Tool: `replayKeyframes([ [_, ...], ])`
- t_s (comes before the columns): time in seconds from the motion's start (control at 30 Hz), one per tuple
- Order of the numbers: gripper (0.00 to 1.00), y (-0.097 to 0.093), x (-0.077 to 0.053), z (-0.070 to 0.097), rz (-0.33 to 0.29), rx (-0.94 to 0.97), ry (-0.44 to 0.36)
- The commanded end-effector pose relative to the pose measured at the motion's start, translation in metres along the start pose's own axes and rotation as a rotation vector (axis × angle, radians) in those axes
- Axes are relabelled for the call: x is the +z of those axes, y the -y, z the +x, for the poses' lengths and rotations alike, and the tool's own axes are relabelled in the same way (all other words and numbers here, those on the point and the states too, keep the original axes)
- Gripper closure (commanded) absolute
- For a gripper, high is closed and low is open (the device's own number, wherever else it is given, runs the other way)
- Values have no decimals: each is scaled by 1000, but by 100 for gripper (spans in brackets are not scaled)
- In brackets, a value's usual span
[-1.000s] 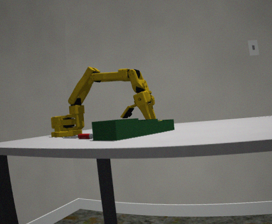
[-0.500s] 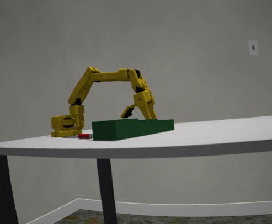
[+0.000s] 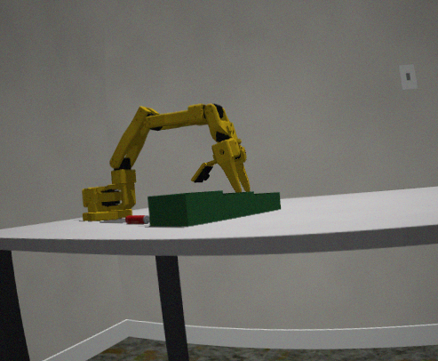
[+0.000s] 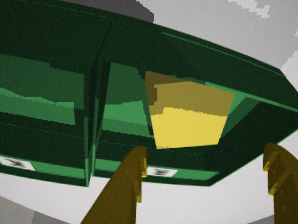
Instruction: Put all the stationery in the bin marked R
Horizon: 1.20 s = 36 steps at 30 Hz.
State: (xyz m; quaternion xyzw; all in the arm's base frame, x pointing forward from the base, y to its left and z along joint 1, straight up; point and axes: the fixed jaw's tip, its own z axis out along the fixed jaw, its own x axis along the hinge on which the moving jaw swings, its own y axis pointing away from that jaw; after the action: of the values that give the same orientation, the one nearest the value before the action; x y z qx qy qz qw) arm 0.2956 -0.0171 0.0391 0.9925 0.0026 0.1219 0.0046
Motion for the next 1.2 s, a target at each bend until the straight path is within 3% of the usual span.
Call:
replayKeyframes([
  [0.0,68,-3,-29,16,-5,0,-103],
  [0.37,68,-3,-53,13,-5,0,-103],
  [1.17,68,-3,-54,13,-5,0,-103],
])
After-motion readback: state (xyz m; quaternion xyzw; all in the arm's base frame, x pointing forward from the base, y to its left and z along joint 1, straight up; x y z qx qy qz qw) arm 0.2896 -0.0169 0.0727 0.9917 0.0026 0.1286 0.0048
